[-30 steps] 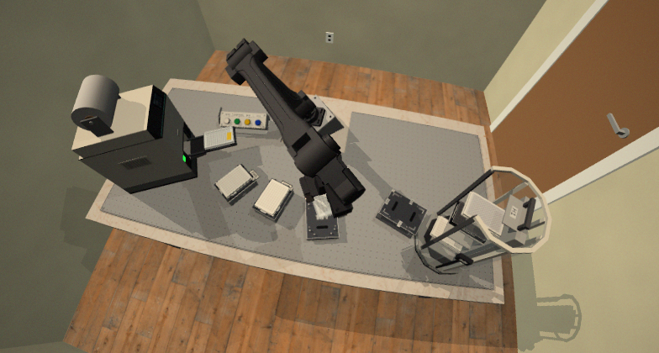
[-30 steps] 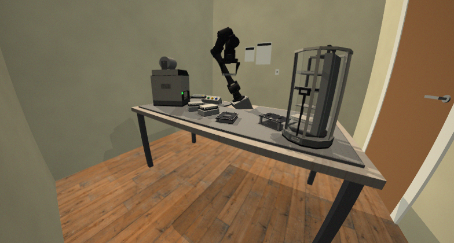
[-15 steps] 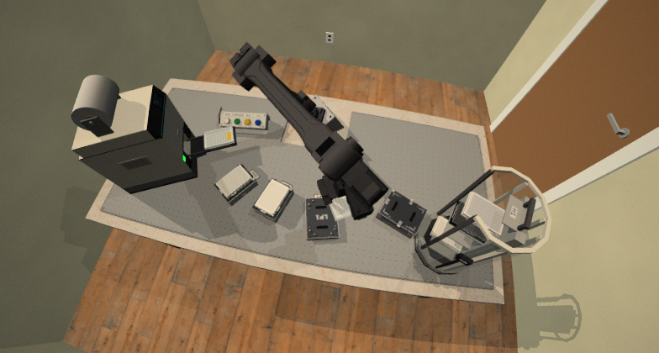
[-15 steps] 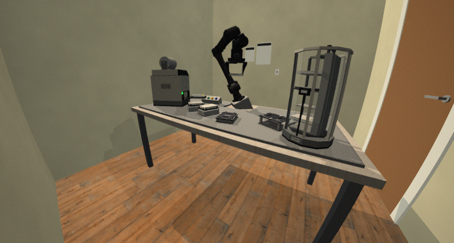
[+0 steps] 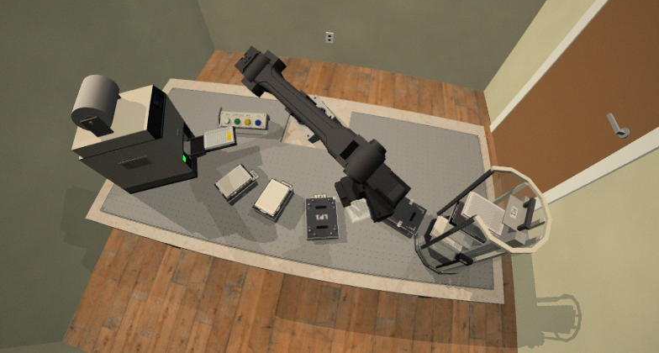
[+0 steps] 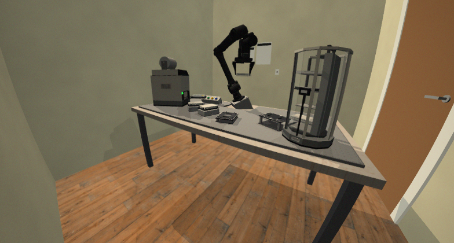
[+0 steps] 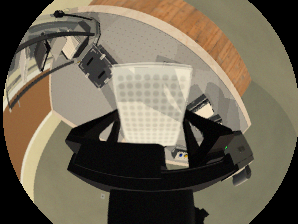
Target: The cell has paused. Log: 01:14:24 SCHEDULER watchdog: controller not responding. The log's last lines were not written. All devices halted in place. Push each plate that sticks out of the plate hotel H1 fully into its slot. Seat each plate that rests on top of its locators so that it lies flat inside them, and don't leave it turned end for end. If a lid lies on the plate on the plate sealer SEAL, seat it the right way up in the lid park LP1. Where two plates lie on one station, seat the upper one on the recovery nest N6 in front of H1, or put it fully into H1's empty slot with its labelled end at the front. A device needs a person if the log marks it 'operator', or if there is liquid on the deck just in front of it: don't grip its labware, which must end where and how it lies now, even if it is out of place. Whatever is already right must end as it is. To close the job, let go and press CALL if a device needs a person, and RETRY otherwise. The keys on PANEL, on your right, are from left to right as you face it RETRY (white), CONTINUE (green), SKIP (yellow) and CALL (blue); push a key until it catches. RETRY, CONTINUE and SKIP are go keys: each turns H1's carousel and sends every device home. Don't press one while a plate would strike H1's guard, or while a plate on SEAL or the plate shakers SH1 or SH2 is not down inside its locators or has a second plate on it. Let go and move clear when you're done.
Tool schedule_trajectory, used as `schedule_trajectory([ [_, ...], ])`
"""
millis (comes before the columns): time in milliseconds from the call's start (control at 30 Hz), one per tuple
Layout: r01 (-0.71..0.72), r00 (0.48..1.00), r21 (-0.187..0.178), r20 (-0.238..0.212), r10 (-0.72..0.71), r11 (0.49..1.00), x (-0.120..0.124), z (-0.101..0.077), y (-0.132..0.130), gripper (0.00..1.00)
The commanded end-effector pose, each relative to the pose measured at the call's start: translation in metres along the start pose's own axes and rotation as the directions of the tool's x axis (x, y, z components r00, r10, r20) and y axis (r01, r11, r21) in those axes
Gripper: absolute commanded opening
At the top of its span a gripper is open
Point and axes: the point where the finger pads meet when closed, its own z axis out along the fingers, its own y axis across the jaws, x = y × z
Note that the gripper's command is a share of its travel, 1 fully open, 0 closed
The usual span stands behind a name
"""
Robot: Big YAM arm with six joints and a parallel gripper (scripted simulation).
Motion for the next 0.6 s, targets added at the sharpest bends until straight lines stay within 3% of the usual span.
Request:
schedule_trajectory([
  [0,-0.015,0.999,-0.016,0.033,0.015,1.000,-0.016,-0.020,0.013,0.82],
  [200,-0.014,0.999,-0.016,0.033,0.015,1.000,-0.024,-0.020,0.029,0.82],
  [400,0.206,0.978,-0.011,0.035,-0.206,0.978,-0.026,-0.020,0.050,0.82],
  [567,0.303,0.952,-0.008,0.036,-0.303,0.953,-0.027,-0.020,0.060,0.82],
])
